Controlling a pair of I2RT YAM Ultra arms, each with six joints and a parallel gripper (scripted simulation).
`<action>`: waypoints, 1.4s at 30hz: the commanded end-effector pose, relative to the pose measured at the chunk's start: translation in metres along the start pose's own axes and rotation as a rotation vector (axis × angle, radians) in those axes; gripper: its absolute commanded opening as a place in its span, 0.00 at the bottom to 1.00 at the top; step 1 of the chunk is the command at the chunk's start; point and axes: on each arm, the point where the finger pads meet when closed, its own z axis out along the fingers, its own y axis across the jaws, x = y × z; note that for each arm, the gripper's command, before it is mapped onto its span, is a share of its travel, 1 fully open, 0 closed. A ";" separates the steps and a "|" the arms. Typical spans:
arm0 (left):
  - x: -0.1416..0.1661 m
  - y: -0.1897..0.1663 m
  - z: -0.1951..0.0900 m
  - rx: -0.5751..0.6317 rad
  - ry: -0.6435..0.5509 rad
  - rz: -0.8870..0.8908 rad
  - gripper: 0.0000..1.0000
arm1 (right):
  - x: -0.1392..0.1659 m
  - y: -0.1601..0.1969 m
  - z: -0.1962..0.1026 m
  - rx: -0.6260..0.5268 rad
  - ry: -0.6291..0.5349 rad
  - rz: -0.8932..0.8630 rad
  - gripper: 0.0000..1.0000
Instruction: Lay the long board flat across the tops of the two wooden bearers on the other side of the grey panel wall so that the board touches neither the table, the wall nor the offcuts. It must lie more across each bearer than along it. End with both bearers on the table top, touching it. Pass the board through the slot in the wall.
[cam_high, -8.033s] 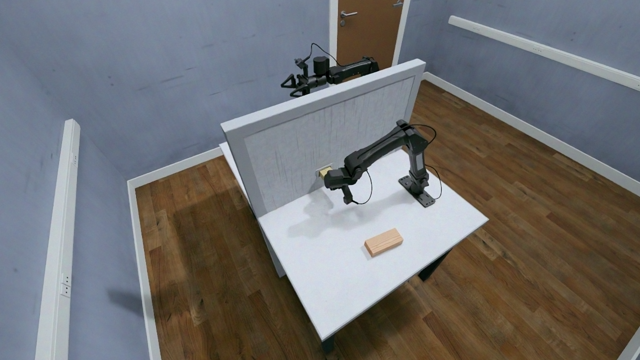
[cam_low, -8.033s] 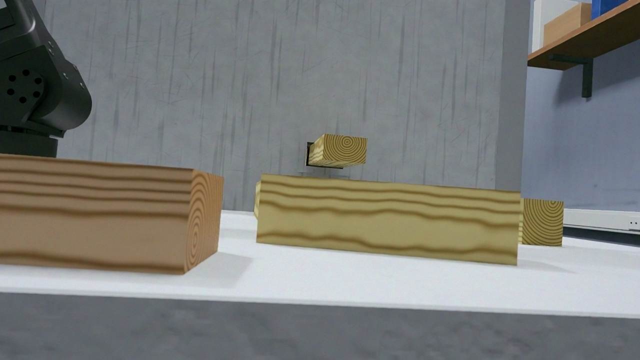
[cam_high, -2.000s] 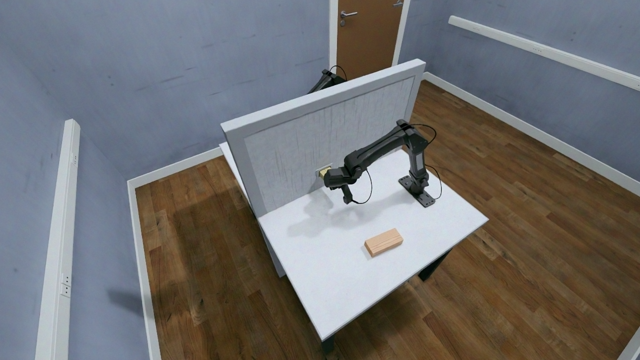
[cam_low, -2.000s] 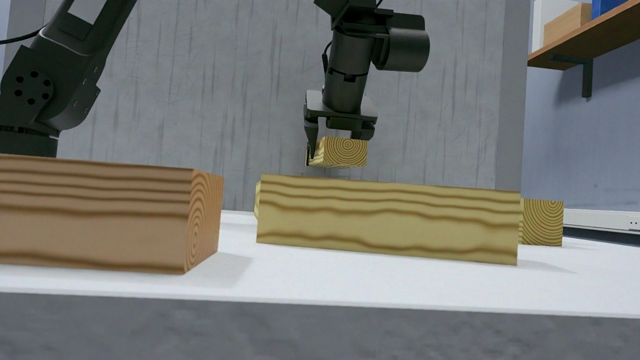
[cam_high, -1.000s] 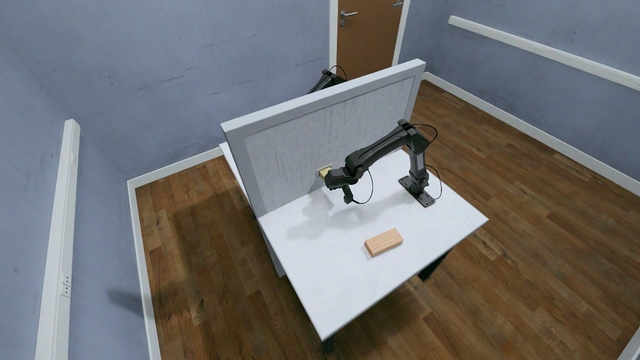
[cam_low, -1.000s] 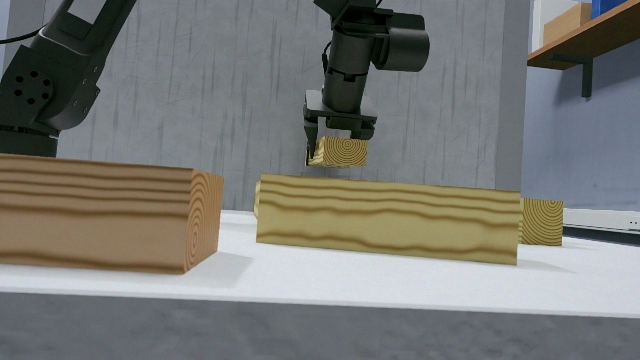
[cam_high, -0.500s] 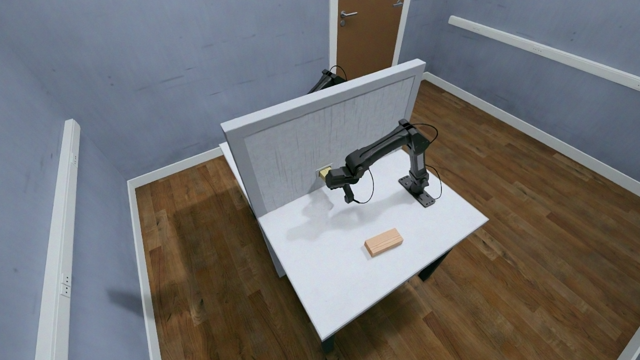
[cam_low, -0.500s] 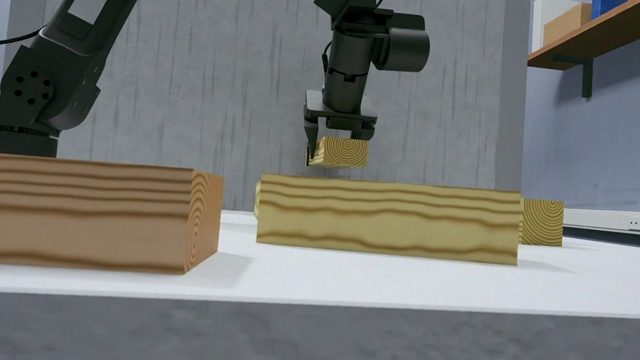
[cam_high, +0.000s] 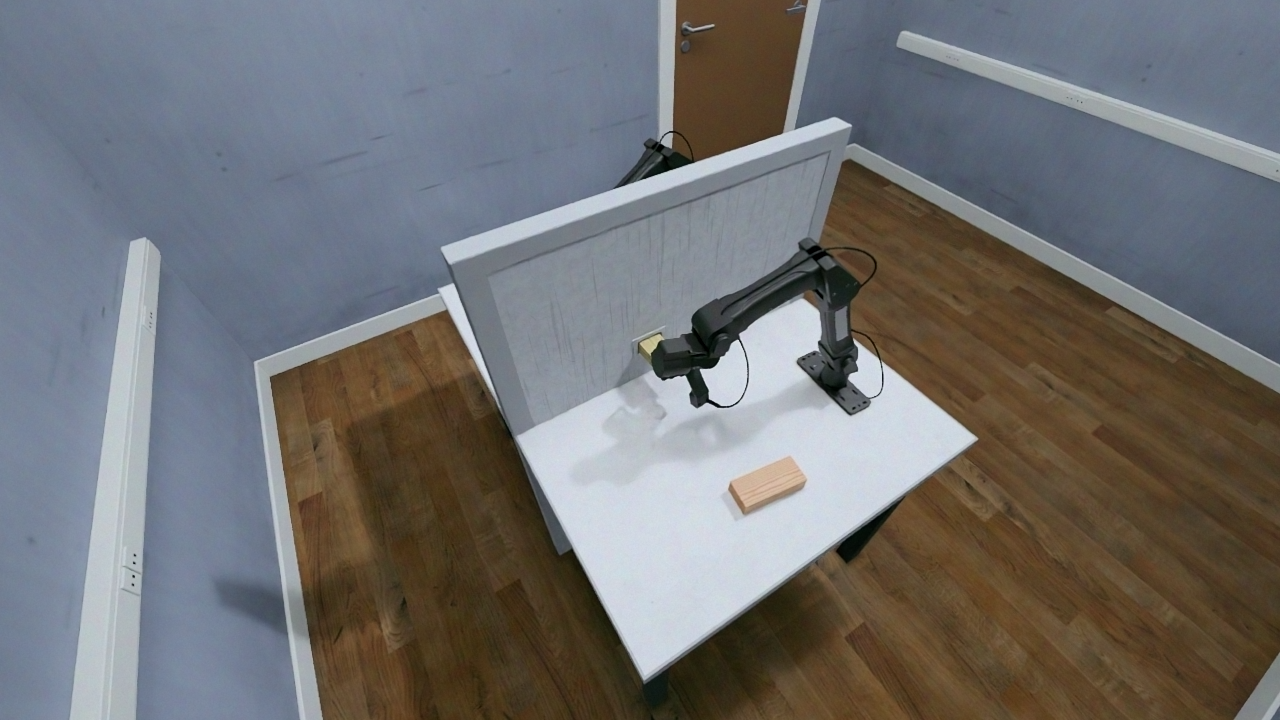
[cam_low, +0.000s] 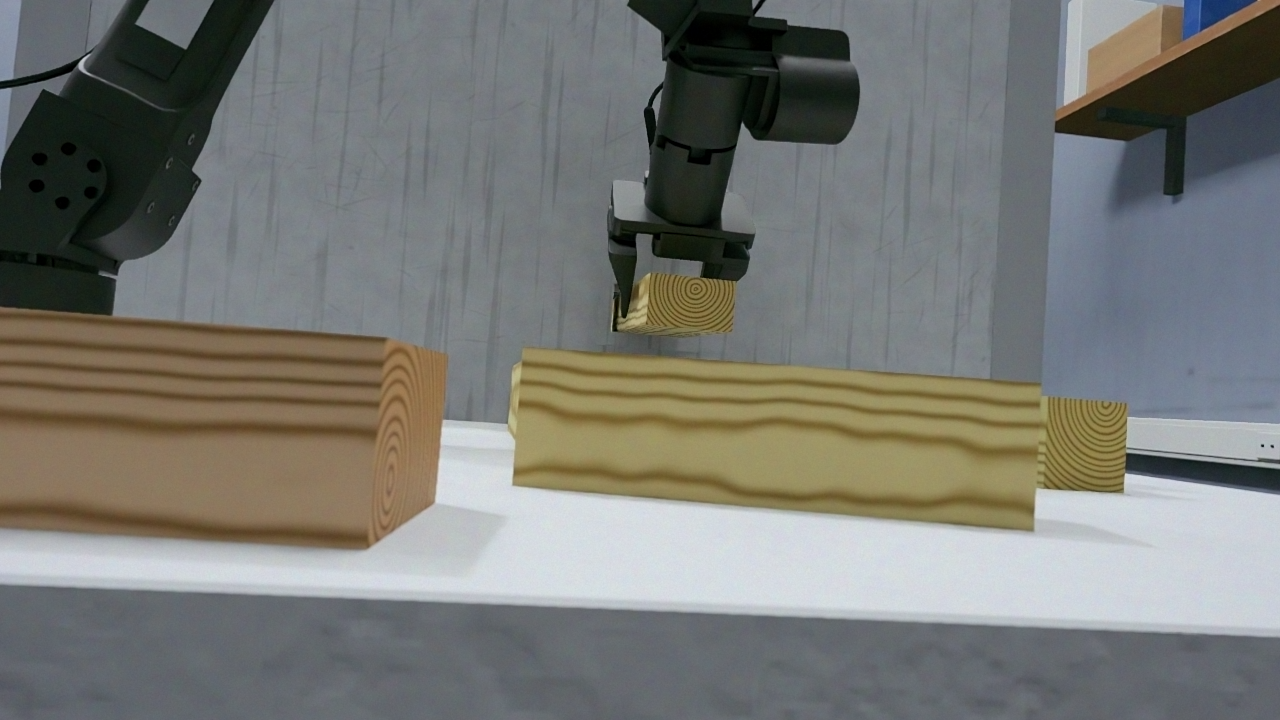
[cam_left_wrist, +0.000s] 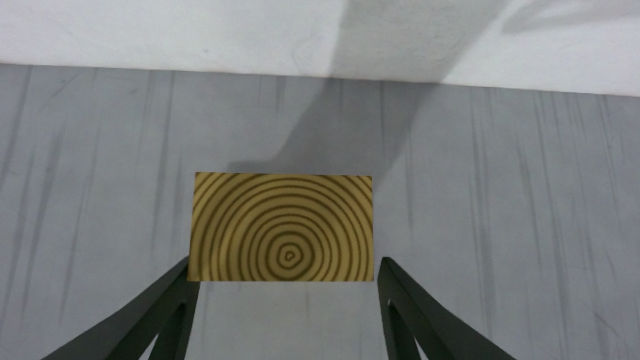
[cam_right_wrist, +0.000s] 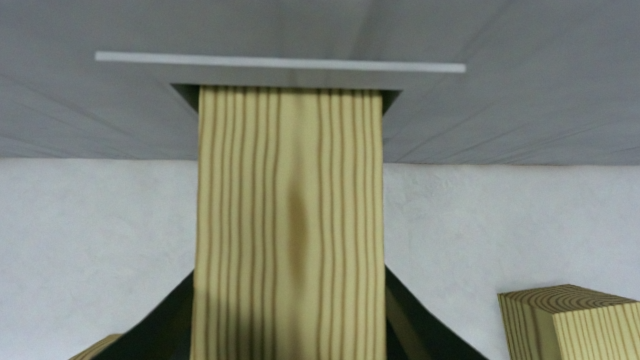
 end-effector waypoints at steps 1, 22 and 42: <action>0.017 0.001 -0.020 0.023 0.020 0.037 0.73 | -0.011 -0.004 -0.011 0.031 -0.022 -0.017 0.00; 0.010 0.002 -0.035 0.000 0.016 0.016 0.73 | -0.011 -0.004 -0.011 0.031 -0.022 -0.017 0.00; 0.009 -0.035 -0.109 0.342 -0.258 0.737 0.73 | -0.011 -0.004 -0.011 0.031 -0.022 -0.017 0.00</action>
